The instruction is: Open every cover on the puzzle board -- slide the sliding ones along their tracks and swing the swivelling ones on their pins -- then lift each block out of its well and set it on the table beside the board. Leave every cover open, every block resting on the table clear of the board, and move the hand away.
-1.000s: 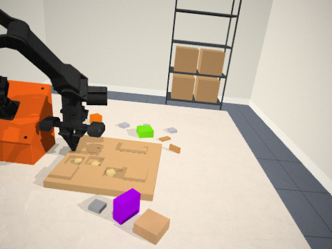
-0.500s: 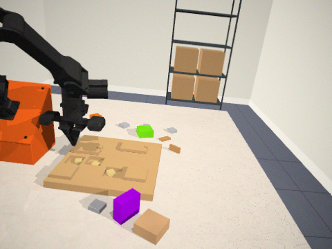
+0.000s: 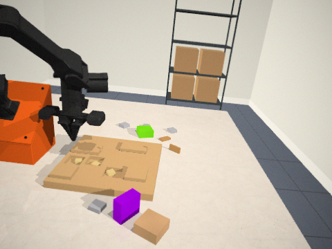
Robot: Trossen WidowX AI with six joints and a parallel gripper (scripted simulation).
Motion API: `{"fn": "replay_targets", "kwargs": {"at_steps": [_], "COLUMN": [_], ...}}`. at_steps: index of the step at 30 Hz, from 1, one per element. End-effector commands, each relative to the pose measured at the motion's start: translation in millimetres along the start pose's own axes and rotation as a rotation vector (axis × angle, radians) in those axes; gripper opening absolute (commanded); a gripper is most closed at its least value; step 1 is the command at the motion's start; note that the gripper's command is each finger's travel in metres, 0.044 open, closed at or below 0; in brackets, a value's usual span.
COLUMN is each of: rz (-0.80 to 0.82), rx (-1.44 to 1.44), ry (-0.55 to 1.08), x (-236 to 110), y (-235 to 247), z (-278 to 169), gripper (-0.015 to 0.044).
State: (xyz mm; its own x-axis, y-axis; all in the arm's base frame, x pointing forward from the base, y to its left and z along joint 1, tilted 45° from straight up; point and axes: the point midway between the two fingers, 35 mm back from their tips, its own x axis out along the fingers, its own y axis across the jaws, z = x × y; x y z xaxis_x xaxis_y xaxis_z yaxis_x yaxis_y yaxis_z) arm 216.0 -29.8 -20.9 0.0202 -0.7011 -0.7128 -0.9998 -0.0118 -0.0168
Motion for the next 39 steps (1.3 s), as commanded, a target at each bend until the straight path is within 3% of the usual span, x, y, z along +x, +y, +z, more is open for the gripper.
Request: {"fn": "replay_targets", "kwargs": {"at_steps": [1,32,39], "rz": [0.0,-0.002,-0.002], "rx": [0.062,1.516,1.582], "ry": [0.0,-0.015,-0.016], "x": [-0.9,-17.0,-16.6], "y": [-7.6,-147.9,-152.4], "z": [3.3,105.4,110.9], "gripper": [0.0,0.0,0.0]}}
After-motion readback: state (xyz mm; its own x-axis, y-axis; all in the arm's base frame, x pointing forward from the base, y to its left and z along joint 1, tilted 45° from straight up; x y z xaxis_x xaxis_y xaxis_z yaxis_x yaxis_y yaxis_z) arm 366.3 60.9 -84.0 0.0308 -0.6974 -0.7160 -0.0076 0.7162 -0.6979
